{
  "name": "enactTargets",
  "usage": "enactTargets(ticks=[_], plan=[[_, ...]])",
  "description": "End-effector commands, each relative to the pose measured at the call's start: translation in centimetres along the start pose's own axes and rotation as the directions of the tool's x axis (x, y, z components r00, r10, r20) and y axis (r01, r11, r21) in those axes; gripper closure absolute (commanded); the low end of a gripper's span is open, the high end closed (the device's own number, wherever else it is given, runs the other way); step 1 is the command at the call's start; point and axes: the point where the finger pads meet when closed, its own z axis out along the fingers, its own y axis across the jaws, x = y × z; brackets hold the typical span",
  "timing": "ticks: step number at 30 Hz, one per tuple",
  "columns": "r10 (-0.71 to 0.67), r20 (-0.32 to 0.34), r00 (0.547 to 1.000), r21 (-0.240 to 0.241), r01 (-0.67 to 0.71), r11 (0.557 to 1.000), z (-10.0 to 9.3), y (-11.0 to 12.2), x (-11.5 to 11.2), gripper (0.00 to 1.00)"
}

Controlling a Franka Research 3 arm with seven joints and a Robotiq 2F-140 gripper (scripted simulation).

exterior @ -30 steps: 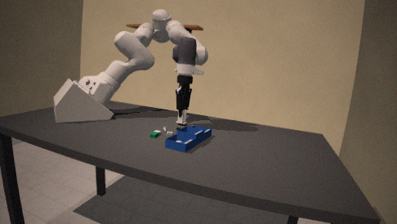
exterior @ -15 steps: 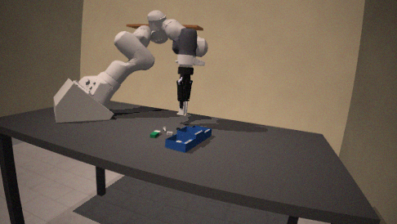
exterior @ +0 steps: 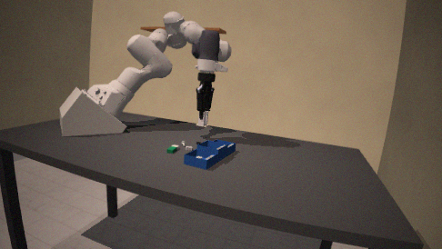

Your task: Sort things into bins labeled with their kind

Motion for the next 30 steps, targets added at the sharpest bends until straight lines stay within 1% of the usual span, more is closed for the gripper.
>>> enactTargets(ticks=[1,9,11,16,30], plan=[[0.007,0.003,1.000,0.002,-0.007,1.000,-0.1,-0.1,-0.1,0.87],[0.007,0.003,1.000,0.002,-0.007,1.000,-0.1,-0.1,-0.1,0.87],[0.007,0.003,1.000,0.002,-0.007,1.000,-0.8,0.0,0.0,0.87],[0.007,0.003,1.000,0.002,-0.007,1.000,-0.8,0.0,0.0,0.87],[0.007,0.003,1.000,0.002,-0.007,1.000,-0.8,7.5,3.7,0.87]])
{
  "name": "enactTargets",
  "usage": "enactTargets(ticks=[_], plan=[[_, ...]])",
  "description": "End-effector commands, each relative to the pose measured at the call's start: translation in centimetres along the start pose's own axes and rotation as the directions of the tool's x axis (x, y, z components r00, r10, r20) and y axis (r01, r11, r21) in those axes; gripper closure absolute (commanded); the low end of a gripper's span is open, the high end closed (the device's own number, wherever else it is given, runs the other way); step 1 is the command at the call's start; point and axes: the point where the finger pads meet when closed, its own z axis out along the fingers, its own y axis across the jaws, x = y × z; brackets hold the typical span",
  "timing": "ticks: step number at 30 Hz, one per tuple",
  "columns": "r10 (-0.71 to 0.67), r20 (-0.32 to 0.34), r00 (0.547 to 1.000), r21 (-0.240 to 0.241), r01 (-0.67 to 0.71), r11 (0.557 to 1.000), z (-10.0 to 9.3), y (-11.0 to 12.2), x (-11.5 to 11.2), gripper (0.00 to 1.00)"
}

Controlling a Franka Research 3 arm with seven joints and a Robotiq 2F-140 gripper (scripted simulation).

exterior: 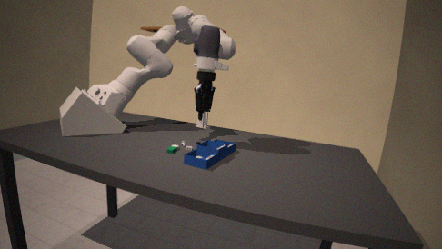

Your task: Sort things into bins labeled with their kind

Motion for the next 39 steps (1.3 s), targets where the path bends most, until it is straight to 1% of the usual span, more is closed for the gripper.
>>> enactTargets(ticks=[1,3,18,20,29,31,33,35,37,38,39], plan=[[-0.061,-0.006,0.998,-0.014,0.061,0.998,-0.1,2.4,1.5,0.87],[-0.061,-0.006,0.998,-0.014,0.061,0.998,-0.1,2.4,1.5,0.87],[-0.061,-0.006,0.998,-0.014,0.061,0.998,-0.3,10.1,6.0,0.87],[-0.061,-0.006,0.998,-0.014,0.061,0.998,-0.3,10.1,6.0,0.87],[-0.061,-0.006,0.998,-0.014,0.061,0.998,-0.3,14.8,8.8,0.87],[-0.061,-0.006,0.998,-0.014,0.061,0.998,-0.3,15.0,8.9,0.87],[0.039,-0.008,0.999,-0.013,-0.039,0.999,-0.4,16.0,9.5,0.87],[0.139,-0.009,0.990,-0.013,-0.139,0.990,-0.4,17.1,10.1,0.87],[0.139,-0.009,0.990,-0.013,-0.139,0.990,-0.4,17.1,10.1,0.87],[0.187,-0.010,0.982,-0.012,-0.187,0.982,-0.4,17.6,10.4,0.87],[0.202,-0.011,0.979,-0.009,-0.202,0.979,-0.4,18.1,10.7,0.87]])
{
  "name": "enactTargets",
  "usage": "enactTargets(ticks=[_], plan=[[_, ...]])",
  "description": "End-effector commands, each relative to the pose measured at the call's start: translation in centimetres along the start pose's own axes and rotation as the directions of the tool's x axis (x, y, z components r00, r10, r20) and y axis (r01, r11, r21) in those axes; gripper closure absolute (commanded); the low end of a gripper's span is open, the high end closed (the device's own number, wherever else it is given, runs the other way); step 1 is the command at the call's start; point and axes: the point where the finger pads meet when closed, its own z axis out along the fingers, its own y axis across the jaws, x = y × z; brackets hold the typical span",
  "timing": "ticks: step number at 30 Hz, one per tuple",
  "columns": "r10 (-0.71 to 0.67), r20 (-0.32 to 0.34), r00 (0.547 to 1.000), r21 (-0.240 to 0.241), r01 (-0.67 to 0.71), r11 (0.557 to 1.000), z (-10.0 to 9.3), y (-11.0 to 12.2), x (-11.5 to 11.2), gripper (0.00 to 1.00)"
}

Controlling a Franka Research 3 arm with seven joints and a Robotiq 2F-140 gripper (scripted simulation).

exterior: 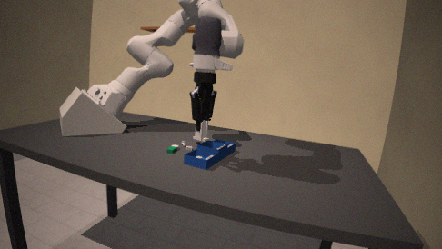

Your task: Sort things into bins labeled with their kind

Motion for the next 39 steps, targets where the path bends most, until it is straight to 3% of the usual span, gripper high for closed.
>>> enactTargets(ticks=[1,8,15,30,32,39], plan=[[0.156,0.003,0.988,-0.013,-0.156,0.988,-0.2,1.9,1.1,0.87],[0.265,-0.009,0.964,0.000,-0.265,0.964,-0.2,5.0,3.2,0.87],[0.351,-0.017,0.936,0.007,-0.350,0.937,-0.2,5.0,3.2,0.87],[0.574,-0.020,0.819,0.016,-0.573,0.819,-0.2,5.0,3.3,0.87],[0.574,-0.020,0.819,0.016,-0.573,0.819,-0.2,5.0,3.3,0.87],[0.676,-0.019,0.737,0.018,-0.676,0.737,-0.2,5.0,3.3,0.87]])
